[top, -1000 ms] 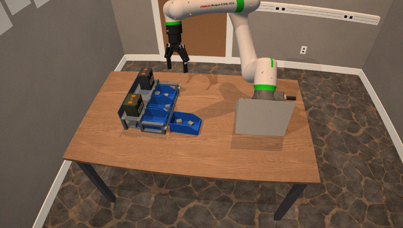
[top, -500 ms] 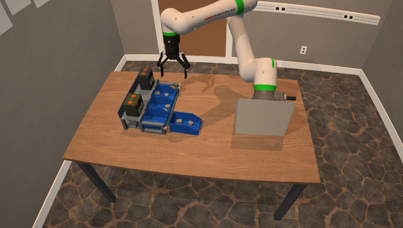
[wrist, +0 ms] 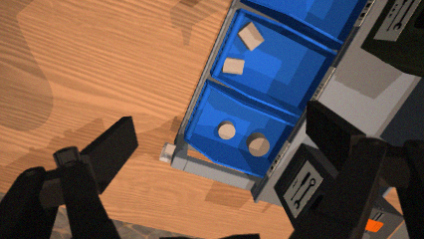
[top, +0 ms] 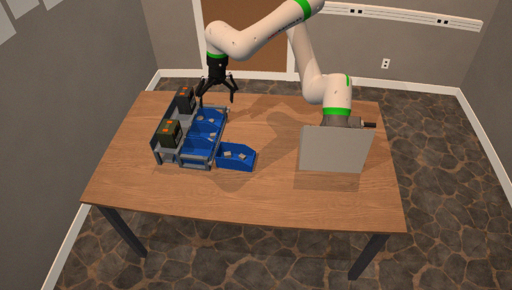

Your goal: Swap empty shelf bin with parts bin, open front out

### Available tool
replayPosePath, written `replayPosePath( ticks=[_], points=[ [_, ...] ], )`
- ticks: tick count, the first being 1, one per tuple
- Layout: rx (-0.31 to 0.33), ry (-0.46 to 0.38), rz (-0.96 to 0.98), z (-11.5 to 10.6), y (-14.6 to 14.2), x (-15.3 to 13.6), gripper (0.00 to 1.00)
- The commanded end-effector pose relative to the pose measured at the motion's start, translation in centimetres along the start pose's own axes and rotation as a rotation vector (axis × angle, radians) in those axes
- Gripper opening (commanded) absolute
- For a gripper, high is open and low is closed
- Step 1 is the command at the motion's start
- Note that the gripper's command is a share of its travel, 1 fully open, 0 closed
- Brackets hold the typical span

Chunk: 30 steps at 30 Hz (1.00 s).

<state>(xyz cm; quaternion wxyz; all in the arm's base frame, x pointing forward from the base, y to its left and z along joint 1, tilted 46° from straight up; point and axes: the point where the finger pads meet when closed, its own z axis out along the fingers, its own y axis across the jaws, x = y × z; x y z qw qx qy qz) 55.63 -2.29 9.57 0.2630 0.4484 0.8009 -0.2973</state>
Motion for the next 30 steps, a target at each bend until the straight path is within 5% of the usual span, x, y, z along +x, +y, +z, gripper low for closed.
replayPosePath(
  ticks=[1,30],
  points=[
    [-0.021,-0.044,-0.147,0.1,0.9,0.8,1.0],
    [-0.059,-0.237,-0.792,0.5,4.4,5.9,1.0]
  ],
)
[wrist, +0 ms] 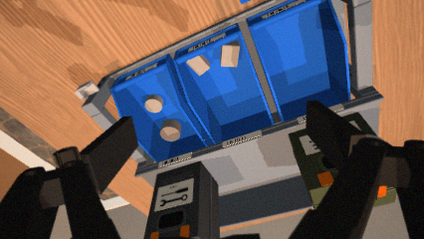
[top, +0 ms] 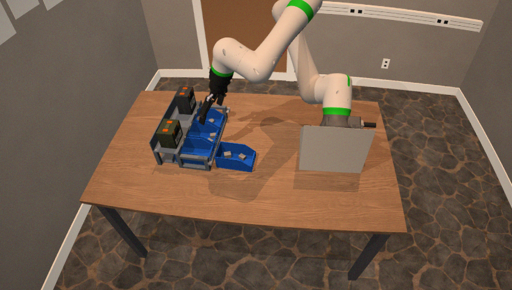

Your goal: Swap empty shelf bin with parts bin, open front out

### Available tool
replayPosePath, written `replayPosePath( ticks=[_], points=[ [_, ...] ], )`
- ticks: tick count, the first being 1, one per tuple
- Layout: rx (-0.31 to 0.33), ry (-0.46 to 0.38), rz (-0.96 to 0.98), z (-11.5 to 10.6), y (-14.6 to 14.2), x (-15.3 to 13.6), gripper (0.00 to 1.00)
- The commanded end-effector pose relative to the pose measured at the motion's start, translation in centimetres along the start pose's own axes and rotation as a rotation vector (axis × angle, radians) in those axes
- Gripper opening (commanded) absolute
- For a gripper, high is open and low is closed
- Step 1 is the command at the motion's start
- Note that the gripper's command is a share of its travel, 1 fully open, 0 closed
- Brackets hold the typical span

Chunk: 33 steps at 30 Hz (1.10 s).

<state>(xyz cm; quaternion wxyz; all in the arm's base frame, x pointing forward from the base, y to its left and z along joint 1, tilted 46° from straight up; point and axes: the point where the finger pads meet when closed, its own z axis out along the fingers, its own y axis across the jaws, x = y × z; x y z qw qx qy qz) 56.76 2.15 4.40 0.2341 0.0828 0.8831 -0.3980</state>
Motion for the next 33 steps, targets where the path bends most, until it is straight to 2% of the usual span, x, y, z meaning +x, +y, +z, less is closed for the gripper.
replayPosePath(
  ticks=[1,11,33],
  points=[
    [-0.003,-0.018,-0.061,-0.1,0.6,0.1,1.0],
    [-0.006,-0.056,-0.198,-0.3,2.0,0.7,1.0],
    [-0.007,-0.085,-0.305,-0.4,3.1,1.2,1.0]
  ],
)
